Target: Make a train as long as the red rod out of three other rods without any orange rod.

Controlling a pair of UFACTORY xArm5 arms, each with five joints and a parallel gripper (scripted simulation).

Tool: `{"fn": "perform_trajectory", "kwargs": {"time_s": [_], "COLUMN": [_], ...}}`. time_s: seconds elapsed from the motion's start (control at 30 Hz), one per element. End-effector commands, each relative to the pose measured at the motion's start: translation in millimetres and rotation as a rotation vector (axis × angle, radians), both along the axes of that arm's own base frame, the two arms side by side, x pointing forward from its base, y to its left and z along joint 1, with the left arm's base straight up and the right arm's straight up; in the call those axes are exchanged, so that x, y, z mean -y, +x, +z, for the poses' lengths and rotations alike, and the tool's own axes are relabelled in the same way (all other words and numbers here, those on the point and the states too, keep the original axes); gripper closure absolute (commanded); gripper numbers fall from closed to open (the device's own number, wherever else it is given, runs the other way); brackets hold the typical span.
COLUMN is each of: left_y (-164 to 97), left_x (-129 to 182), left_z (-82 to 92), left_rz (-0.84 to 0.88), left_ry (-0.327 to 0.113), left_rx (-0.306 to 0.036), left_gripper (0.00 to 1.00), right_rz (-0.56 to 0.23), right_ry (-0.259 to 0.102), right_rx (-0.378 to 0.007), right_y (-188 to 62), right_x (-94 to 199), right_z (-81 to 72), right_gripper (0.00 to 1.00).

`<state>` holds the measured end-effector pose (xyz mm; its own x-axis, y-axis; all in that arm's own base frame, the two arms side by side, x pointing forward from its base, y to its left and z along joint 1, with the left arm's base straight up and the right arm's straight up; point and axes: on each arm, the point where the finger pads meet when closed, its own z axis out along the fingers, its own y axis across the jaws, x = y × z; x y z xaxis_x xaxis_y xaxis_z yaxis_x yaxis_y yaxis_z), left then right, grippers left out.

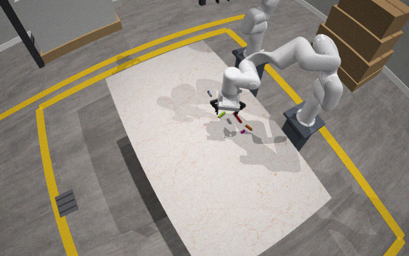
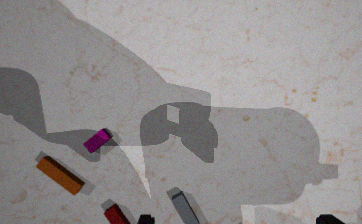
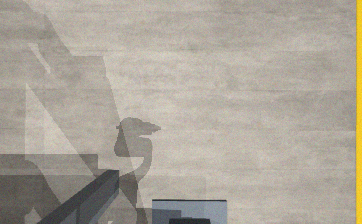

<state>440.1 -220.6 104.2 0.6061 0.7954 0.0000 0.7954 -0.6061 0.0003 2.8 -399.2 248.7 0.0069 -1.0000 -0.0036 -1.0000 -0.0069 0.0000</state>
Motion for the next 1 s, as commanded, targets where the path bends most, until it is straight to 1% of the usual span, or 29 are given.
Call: {"fn": "perform_trajectory", "kwargs": {"time_s": [0.0,0.2,0.27,0.3,0.77,0.83,0.87,0.97], "left_y": [3.1,5.0,5.0,5.9,10.2,10.2,11.2,12.0], "left_x": [0.4,0.3,0.3,0.2,-0.3,-0.3,-0.4,-0.5], "left_z": [-0.1,-1.8,-1.8,-2.6,-6.5,-6.5,-7.4,-8.1], "left_rz": [0.168,0.328,0.328,0.406,0.769,0.769,0.847,0.915], "left_ry": [-0.002,-0.002,-0.002,-0.002,-0.003,-0.003,-0.003,-0.003], "left_rx": [0.003,0.003,0.003,0.003,0.002,0.002,0.002,0.002], "left_gripper": [0.0,0.0,0.0,0.0,0.0,0.0,0.0,0.0], "right_rz": [0.0,0.0,0.0,0.0,0.0,0.0,0.0,0.0], "right_ry": [-0.004,-0.004,-0.004,-0.004,-0.004,-0.004,-0.004,-0.004], "right_rx": [0.0,0.0,0.0,0.0,0.0,0.0,0.0,0.0], "right_y": [0.0,0.0,0.0,0.0,0.0,0.0,0.0,0.0], "right_x": [0.8,0.8,0.8,0.8,0.8,0.8,0.8,0.8], "right_z": [1.3,1.3,1.3,1.3,1.3,1.3,1.3,1.3], "right_gripper": [0.0,0.0,0.0,0.0,0.0,0.0,0.0,0.0]}}
